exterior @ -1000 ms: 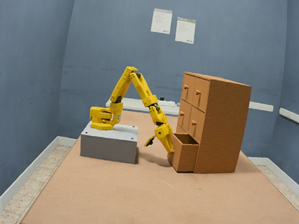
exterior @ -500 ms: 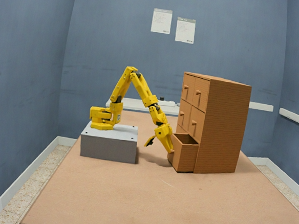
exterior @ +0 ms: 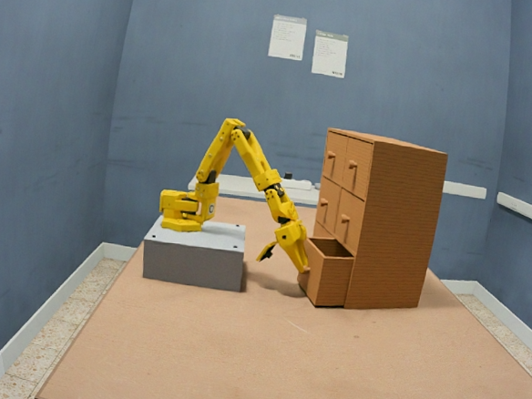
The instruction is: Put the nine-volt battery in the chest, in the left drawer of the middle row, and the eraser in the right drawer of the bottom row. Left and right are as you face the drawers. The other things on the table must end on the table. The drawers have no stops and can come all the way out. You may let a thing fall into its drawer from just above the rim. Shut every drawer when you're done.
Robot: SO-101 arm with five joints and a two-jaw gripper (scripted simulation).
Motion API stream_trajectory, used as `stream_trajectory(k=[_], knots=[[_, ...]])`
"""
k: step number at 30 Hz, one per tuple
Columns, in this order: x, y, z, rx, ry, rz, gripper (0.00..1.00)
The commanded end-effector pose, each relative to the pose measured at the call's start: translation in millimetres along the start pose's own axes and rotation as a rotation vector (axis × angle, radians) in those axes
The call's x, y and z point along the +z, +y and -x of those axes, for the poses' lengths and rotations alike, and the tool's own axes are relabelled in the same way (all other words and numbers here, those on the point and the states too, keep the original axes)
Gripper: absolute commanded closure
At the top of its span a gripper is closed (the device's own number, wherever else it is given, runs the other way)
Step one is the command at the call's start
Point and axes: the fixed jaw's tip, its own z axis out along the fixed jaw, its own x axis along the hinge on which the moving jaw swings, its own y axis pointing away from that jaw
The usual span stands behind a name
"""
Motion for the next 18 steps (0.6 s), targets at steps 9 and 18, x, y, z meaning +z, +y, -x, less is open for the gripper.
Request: stream_trajectory(k=[9,18], knots=[[4.1,-6.3,-5.5,-0.011,-0.001,-0.012,1.0],[6.8,-11.5,-8.9,-0.018,-0.001,-0.021,1.0]])
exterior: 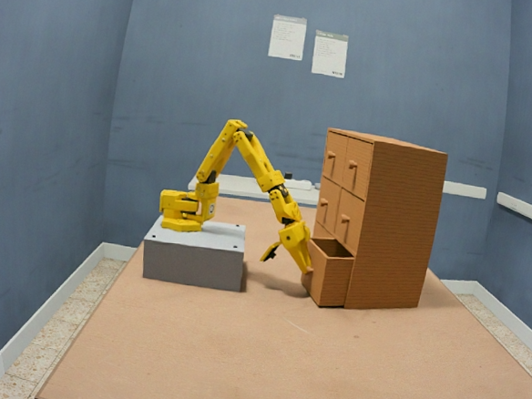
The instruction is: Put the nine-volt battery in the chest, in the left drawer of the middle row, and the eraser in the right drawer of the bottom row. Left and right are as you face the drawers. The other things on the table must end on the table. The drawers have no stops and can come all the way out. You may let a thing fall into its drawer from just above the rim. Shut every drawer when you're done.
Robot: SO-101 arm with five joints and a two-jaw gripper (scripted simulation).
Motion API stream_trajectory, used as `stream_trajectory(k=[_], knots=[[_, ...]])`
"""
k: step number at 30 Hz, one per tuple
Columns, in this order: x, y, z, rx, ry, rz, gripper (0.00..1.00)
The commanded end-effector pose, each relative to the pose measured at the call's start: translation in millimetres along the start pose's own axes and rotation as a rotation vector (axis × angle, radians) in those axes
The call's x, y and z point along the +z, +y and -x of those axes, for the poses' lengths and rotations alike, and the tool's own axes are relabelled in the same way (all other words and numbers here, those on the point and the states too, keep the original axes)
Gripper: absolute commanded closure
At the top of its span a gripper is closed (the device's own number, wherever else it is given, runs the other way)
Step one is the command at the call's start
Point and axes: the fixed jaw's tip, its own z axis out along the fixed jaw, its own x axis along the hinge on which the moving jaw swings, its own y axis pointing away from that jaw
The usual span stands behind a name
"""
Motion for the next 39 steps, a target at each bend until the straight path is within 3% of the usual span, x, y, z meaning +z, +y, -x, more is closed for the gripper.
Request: stream_trajectory(k=[1,39], knots=[[2.5,-7.4,-4.5,-0.015,0.01,-0.016,1.0],[6.3,-12.0,-10.9,-0.029,0.008,-0.024,1.0]])
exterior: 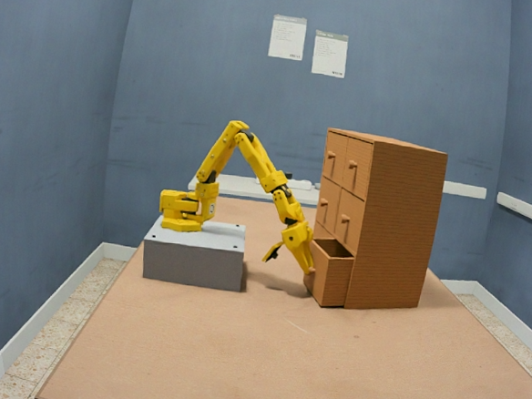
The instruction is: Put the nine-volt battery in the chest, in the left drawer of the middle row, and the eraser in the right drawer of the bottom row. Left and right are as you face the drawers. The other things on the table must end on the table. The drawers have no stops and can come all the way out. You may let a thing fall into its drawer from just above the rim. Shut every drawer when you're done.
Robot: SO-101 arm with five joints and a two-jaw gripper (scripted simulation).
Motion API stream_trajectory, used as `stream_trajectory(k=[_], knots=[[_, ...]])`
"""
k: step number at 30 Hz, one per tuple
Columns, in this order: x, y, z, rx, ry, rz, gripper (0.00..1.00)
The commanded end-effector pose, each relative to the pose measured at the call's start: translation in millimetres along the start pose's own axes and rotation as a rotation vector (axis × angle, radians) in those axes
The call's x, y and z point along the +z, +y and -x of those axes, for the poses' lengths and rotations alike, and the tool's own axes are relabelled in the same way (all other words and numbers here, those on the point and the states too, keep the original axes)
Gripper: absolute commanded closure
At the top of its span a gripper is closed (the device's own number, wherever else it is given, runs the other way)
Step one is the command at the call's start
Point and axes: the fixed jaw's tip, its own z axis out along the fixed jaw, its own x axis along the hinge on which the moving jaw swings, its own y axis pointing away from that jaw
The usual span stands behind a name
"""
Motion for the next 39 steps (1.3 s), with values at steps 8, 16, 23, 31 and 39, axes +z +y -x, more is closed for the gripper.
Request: stream_trajectory(k=[8,16,23,31,39], knots=[[3.7,-9.4,-7.8,-0.023,0.022,-0.019,1.0],[3.9,-9.6,-8.1,-0.024,0.022,-0.019,1.0],[4.3,-10.1,-8.9,-0.025,0.022,-0.02,1.0],[4.5,-10.4,-9.7,-0.026,0.024,-0.021,1.0],[5.5,-11.7,-11.6,-0.03,0.024,-0.023,1.0]])
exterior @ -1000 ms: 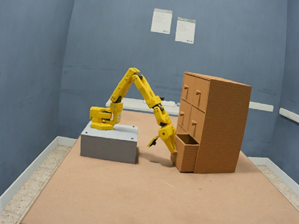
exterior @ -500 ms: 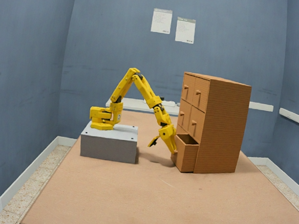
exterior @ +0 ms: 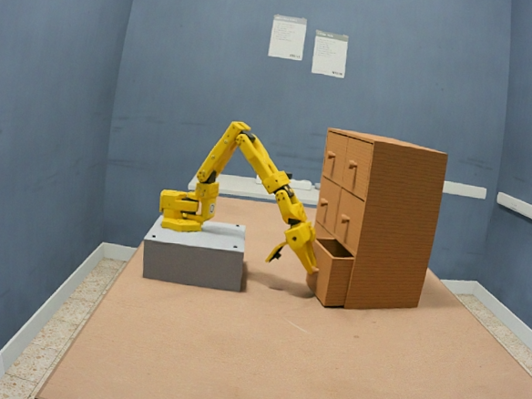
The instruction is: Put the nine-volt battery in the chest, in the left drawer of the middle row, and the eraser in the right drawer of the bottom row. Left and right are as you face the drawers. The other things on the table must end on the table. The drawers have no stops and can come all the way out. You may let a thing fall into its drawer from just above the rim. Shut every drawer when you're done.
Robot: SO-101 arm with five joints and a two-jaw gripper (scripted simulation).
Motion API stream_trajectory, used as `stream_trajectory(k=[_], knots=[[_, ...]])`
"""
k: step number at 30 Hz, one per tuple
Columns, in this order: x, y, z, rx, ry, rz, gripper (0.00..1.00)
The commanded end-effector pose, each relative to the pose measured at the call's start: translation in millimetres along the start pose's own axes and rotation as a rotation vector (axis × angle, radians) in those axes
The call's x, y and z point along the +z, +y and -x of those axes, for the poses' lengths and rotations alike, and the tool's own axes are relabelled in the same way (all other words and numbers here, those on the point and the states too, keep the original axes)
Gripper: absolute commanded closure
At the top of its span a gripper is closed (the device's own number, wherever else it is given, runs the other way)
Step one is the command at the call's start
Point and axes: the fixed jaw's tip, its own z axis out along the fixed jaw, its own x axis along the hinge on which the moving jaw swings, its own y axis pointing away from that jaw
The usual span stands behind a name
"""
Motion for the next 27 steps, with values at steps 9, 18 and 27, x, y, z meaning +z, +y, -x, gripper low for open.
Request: stream_trajectory(k=[9,18,27], knots=[[4.0,-8.7,-7.5,-0.022,0.015,-0.017,1.0],[6.8,-12.0,-12.6,-0.031,0.015,-0.022,1.0],[8.1,-13.5,-14.9,-0.035,0.015,-0.025,1.0]])
